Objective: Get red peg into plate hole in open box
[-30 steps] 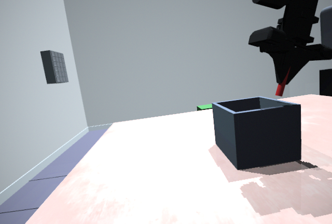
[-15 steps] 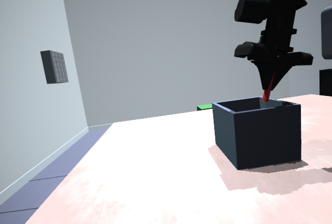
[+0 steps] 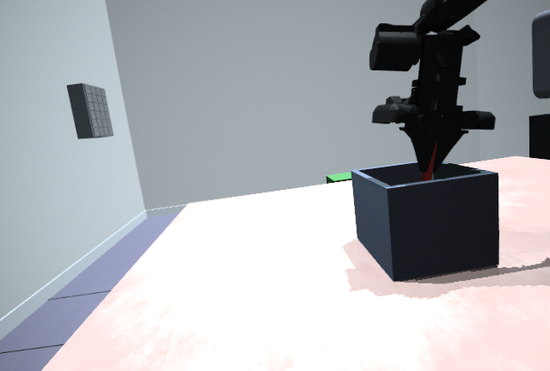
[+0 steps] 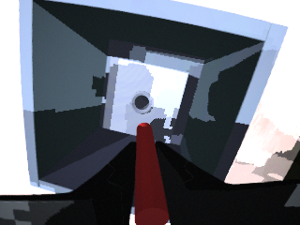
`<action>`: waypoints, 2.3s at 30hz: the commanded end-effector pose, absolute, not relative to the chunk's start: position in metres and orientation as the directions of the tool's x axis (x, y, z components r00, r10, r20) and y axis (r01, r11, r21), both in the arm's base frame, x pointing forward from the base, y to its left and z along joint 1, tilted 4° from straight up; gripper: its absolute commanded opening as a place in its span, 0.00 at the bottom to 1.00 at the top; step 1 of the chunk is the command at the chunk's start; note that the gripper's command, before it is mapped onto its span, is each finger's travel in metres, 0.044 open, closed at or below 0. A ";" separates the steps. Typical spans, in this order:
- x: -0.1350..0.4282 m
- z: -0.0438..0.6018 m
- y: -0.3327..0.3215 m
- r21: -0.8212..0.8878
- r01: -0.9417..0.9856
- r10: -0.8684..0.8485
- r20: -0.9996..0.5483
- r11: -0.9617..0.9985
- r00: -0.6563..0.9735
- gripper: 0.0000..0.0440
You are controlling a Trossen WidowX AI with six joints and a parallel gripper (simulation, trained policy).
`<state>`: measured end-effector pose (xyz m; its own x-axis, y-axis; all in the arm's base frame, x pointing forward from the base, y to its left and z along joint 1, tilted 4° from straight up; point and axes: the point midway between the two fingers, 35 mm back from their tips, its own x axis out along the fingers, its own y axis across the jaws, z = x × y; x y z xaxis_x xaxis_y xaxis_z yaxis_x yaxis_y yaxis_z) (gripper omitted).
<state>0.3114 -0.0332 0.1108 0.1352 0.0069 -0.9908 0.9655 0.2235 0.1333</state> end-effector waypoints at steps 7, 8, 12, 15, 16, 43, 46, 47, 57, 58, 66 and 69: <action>0.318 0.088 -0.039 0.122 0.964 0.028 -0.993 0.236 0.119 0.00; 0.318 0.086 -0.040 0.120 0.964 0.029 -0.993 0.239 0.117 0.00; 0.321 0.075 -0.041 0.115 0.961 0.036 -0.993 0.253 0.109 0.00; 0.323 0.067 -0.042 0.111 0.958 0.038 -0.994 0.265 0.104 0.00; 0.324 0.064 -0.042 0.109 0.957 0.038 -0.994 0.268 0.102 0.00; 0.347 0.086 -0.049 0.170 0.954 0.204 -0.972 0.249 0.120 0.38; 0.350 0.096 -0.049 0.195 0.951 0.236 -0.962 0.238 0.139 0.41; 0.351 0.099 -0.050 0.204 0.950 0.246 -0.958 0.234 0.145 0.42; 0.362 0.128 -0.055 0.290 0.935 0.327 -0.921 0.206 0.213 0.49; 0.363 0.131 -0.056 0.299 0.932 0.333 -0.917 0.204 0.221 0.49; 0.374 0.155 -0.065 0.376 0.904 0.366 -0.886 0.204 0.286 0.54; 0.379 0.167 -0.069 0.412 0.886 0.374 -0.872 0.211 0.316 0.56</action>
